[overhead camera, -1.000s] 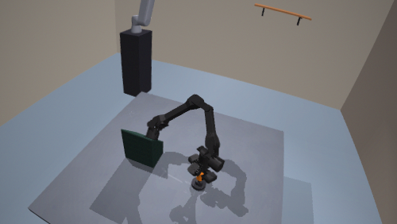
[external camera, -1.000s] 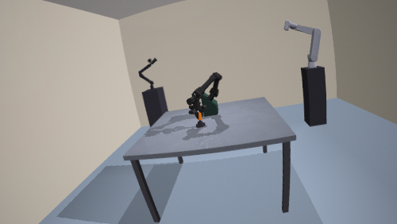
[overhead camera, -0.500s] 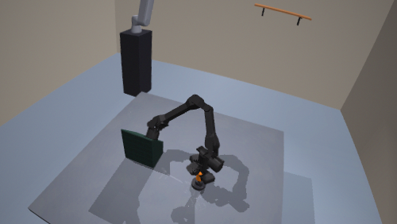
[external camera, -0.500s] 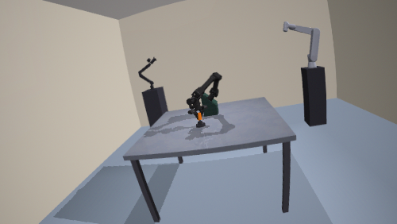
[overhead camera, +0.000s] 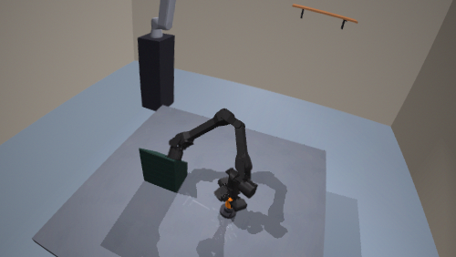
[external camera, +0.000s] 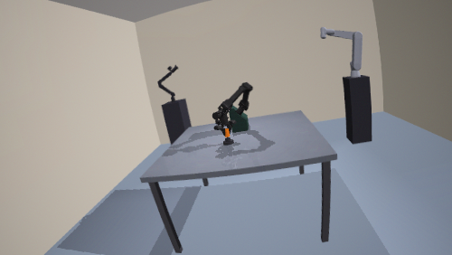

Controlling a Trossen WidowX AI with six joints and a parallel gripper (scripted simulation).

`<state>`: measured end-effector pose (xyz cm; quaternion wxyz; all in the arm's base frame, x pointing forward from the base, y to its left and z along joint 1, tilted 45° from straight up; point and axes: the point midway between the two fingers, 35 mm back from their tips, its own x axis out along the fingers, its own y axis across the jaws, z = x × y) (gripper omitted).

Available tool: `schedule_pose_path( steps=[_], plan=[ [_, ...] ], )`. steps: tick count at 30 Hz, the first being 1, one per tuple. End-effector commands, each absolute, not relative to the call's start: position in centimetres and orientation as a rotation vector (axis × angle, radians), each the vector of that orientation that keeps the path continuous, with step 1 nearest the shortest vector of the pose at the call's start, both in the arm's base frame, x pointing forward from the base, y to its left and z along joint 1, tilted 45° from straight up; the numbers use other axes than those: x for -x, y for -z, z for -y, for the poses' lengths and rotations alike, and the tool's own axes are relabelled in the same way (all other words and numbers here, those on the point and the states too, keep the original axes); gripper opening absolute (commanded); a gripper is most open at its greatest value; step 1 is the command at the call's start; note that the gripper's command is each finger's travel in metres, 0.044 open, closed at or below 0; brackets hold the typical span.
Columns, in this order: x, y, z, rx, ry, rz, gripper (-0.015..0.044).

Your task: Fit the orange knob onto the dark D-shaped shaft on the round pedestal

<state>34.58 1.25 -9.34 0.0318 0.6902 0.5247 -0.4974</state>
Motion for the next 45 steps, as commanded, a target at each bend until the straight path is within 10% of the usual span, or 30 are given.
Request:
schedule_pose_path(
  steps=[1, 45],
  plan=[
    [-34.64, 9.29, -1.3, -2.131, 1.53, -1.616, 0.0],
    [-34.67, 8.7, -1.0, -2.157, 1.59, -1.593, 0.0]
  ],
)
